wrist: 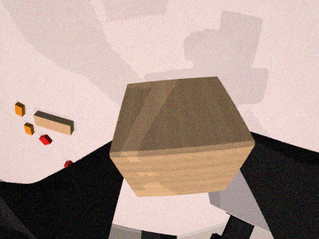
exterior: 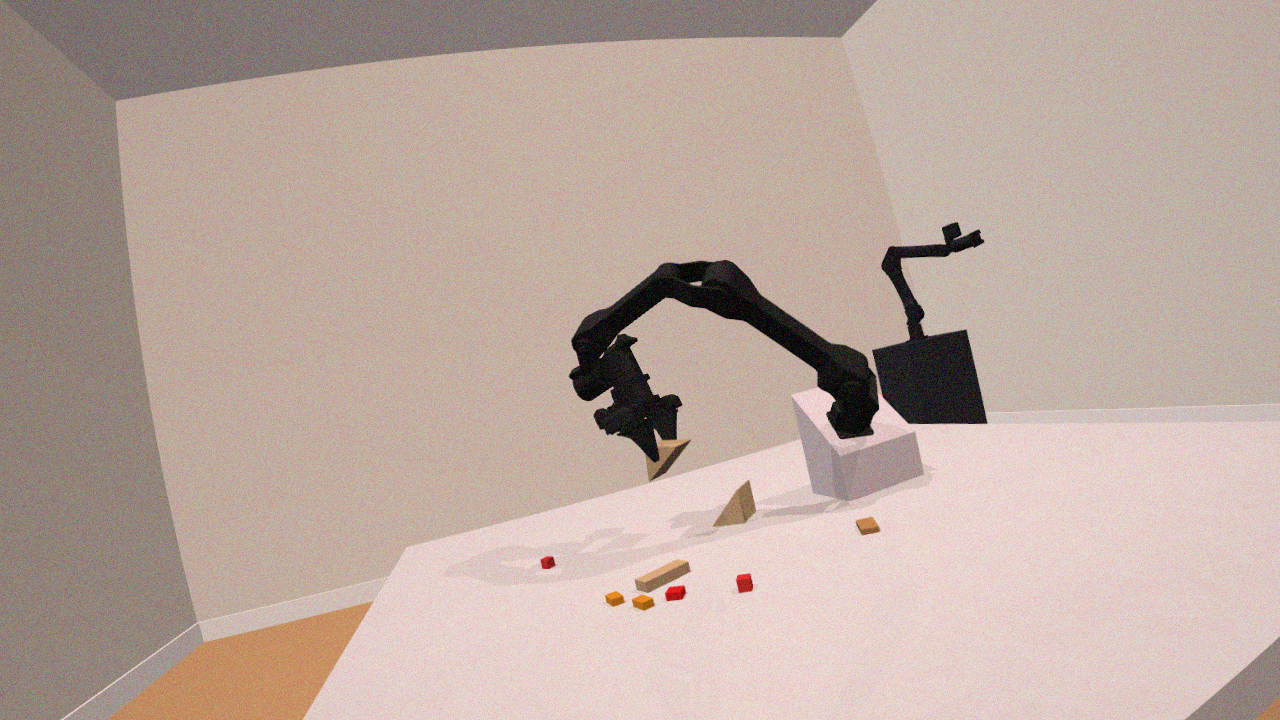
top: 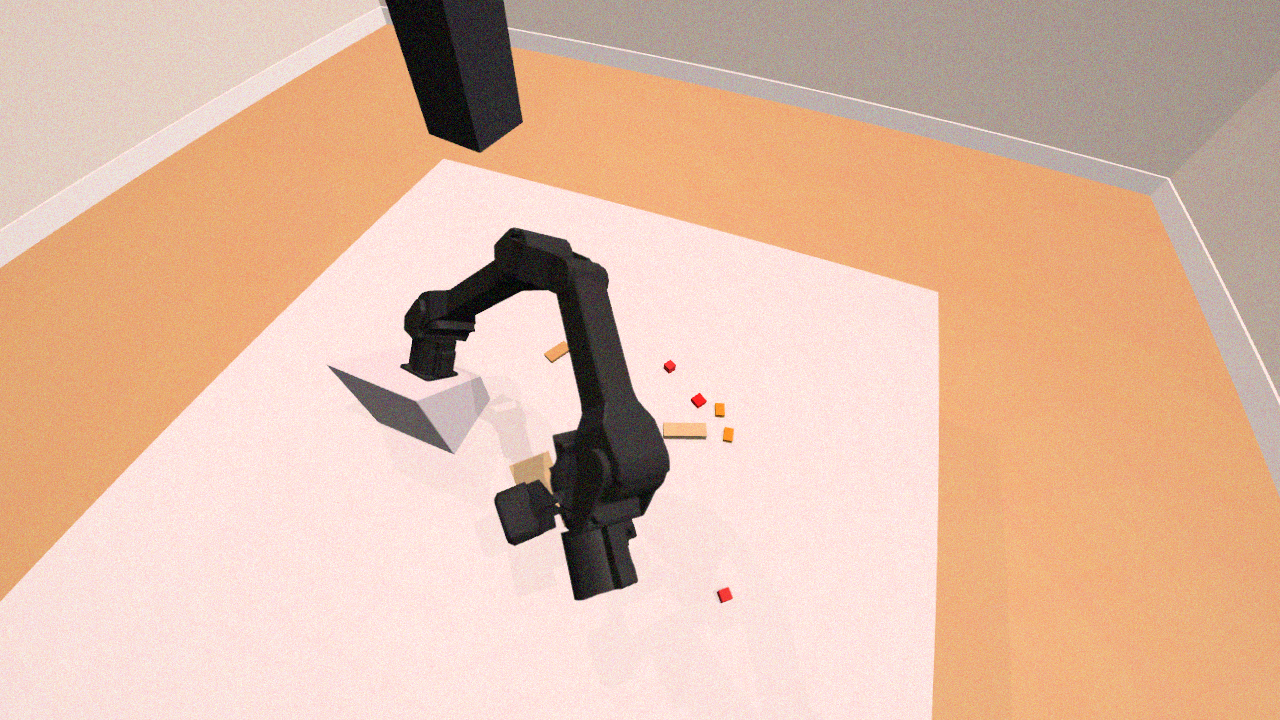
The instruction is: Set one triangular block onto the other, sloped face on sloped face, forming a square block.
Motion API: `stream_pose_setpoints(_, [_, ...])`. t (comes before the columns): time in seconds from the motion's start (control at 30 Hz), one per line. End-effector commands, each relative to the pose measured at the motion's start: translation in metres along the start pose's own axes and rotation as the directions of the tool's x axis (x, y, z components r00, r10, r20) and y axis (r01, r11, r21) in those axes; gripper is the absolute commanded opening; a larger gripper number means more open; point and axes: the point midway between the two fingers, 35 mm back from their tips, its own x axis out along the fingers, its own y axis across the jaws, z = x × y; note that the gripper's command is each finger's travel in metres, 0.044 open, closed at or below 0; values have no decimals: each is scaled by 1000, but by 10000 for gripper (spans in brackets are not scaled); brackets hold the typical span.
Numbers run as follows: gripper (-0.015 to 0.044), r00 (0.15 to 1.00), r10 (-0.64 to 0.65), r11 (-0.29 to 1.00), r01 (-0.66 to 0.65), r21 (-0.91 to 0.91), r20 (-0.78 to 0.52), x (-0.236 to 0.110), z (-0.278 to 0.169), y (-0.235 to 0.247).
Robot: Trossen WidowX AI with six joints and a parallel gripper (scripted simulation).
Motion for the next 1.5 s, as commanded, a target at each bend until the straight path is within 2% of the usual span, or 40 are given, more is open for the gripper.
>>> stream_pose_setpoints(0.0, [0,1000,-4,1000,4,-6,4,-10,-9,-19])
stream_pose_setpoints(0.4, [0,1000,-1,1000,1,-8,4,-20,-27,-44])
stream_pose_setpoints(0.93, [0,994,-7,1000,7,1,-109,55,-26,-46])
stream_pose_setpoints(1.1, [0,994,-7,1000,7,2,-113,61,-27,-46])
stream_pose_setpoints(1.33, [0,993,-6,1000,7,2,-115,88,-32,-47])
stream_pose_setpoints(1.47, [0,993,-4,1000,4,1,-115,88,-33,-47])
